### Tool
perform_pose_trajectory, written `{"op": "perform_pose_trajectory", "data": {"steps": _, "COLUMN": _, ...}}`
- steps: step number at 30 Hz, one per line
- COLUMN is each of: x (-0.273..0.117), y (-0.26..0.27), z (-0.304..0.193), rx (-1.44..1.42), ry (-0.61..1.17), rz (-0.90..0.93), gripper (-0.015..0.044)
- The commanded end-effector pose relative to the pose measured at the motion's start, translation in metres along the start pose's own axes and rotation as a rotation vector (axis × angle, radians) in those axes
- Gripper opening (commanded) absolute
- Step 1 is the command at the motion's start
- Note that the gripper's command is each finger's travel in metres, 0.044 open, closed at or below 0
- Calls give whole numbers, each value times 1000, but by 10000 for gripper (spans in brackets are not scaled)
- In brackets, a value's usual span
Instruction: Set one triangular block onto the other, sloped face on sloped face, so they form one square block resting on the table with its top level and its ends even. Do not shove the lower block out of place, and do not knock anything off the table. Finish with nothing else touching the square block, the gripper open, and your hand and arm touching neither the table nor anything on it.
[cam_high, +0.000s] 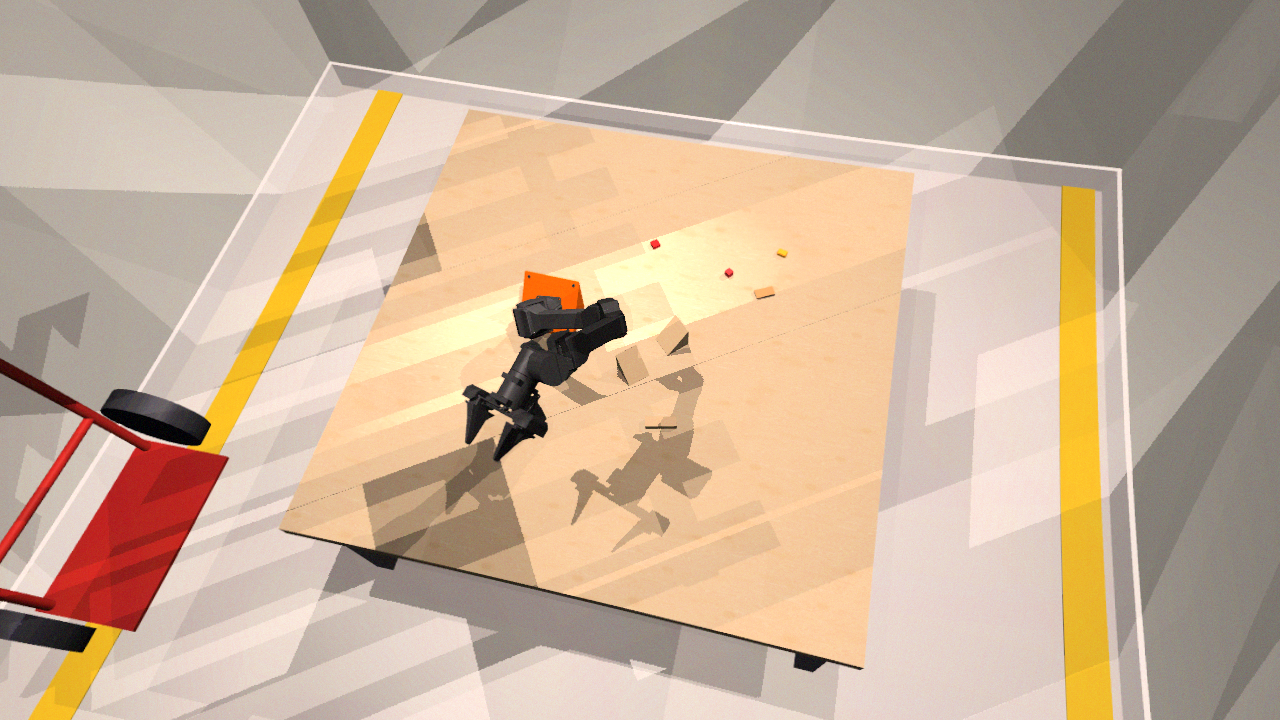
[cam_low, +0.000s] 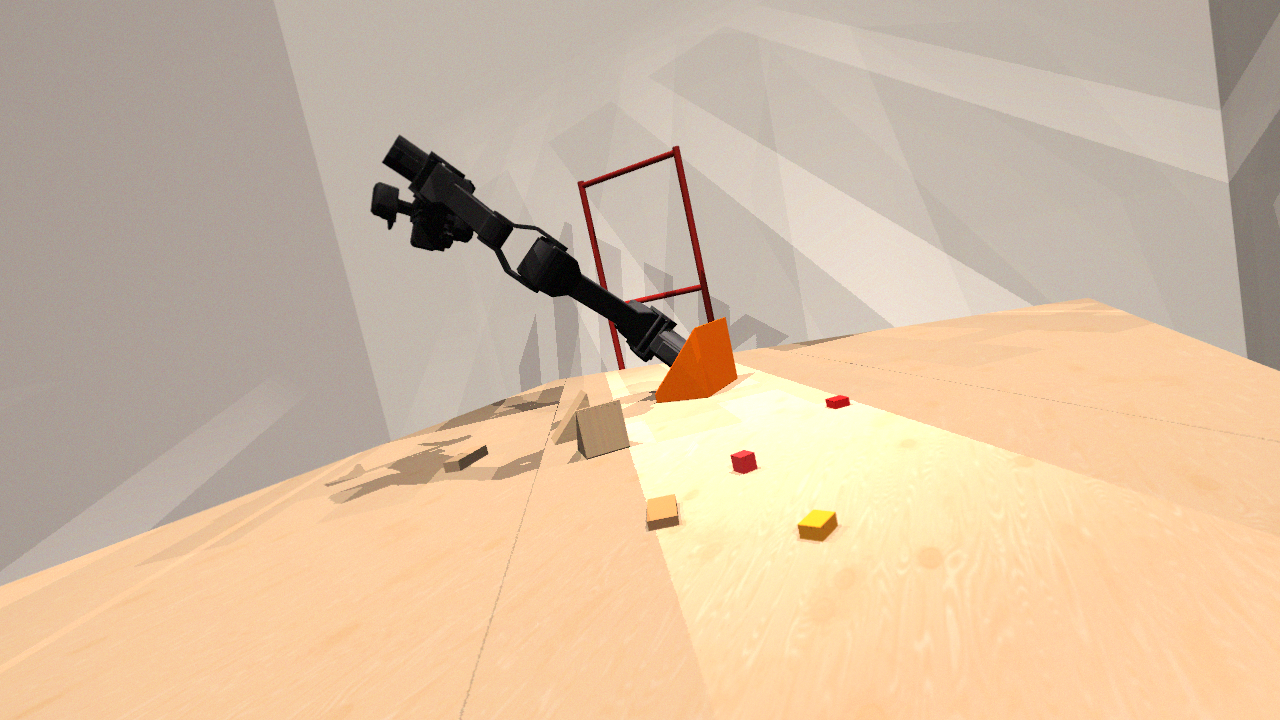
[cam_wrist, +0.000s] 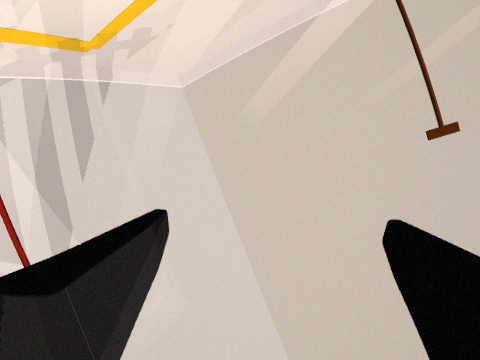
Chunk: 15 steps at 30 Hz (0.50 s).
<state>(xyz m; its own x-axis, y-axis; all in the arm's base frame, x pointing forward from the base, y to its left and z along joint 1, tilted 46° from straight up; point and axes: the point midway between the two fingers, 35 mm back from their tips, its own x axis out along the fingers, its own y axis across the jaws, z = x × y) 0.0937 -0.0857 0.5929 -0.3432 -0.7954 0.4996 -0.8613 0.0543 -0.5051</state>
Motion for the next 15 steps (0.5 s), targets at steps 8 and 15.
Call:
{"op": "perform_pose_trajectory", "data": {"steps": 8, "x": 16, "y": 63, "z": -14, "rx": 348, "ry": -135, "rz": 19, "gripper": 440}}
{"op": "perform_pose_trajectory", "data": {"steps": 15, "x": 51, "y": 121, "z": 22, "rx": 668, "ry": -343, "rz": 123, "gripper": 440}}
